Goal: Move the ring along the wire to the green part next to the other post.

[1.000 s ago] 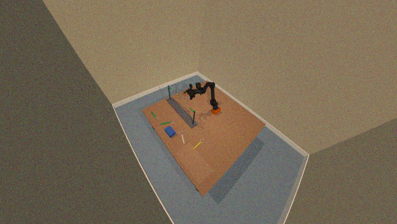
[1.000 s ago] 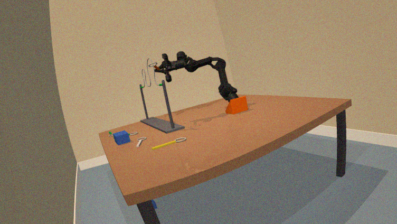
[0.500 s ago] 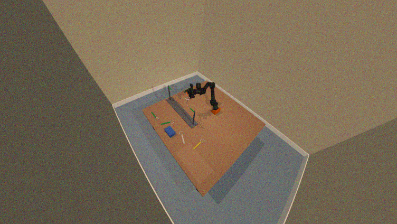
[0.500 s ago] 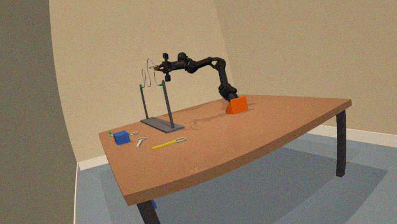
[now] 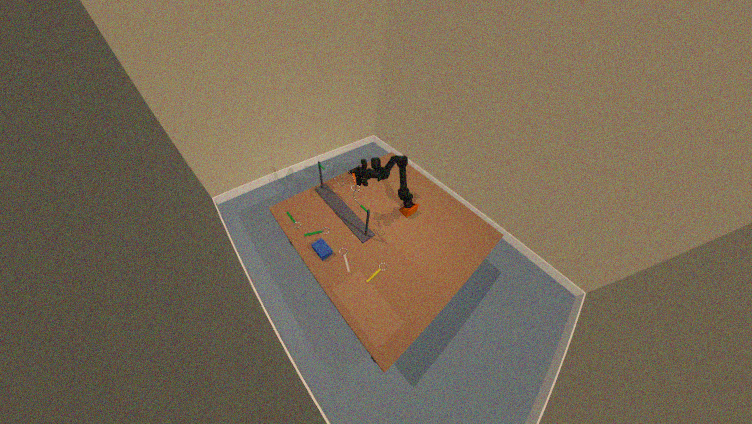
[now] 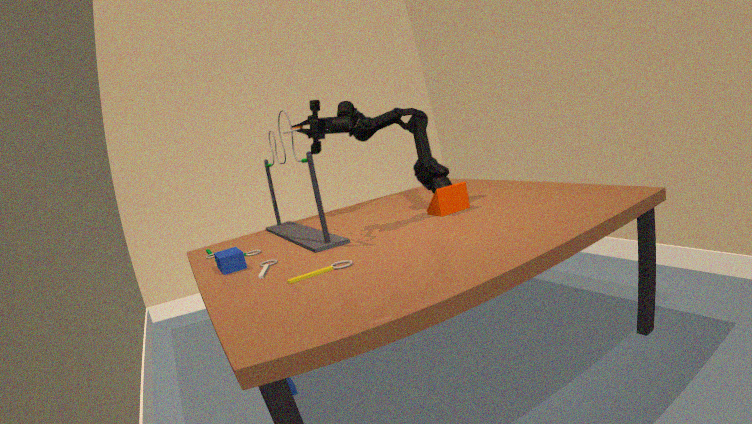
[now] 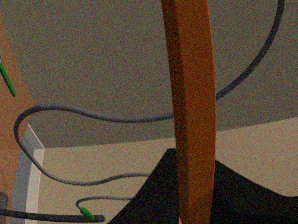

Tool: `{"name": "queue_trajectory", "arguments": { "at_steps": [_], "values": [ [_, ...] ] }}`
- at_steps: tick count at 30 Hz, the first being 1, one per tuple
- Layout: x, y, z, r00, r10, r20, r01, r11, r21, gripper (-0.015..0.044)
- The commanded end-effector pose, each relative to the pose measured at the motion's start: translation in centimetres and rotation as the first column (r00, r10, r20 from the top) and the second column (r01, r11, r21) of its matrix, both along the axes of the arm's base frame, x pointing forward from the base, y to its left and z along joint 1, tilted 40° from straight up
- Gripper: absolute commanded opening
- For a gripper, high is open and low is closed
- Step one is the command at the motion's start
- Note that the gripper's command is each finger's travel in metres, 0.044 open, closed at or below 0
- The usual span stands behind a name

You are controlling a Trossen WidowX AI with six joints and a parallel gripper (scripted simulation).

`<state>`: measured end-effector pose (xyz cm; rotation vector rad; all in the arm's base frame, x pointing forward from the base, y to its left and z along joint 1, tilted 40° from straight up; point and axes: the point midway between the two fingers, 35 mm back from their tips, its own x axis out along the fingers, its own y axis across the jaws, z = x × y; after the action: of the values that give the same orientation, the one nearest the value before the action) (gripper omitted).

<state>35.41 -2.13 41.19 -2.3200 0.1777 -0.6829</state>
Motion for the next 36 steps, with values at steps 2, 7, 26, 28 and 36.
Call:
{"name": "queue_trajectory", "arguments": {
  "at_steps": [2, 7, 26, 28, 36],
  "values": [
    [0.1, 0.3, -0.1, 1.0, 0.001, -0.011, -0.002, 0.997, -0.072, -0.015],
    [0.1, 0.5, 0.1, 1.0, 0.0, -0.015, -0.002, 0.991, -0.137, -0.015],
    [0.1, 0.7, 0.4, 1.0, -0.006, -0.025, -0.003, 0.946, -0.325, -0.015],
    [0.1, 0.6, 0.4, 1.0, -0.006, -0.026, -0.003, 0.943, -0.334, -0.015],
    [0.1, -0.3, 0.1, 1.0, -0.006, -0.023, -0.002, 0.946, -0.325, -0.015]
  ]
}}
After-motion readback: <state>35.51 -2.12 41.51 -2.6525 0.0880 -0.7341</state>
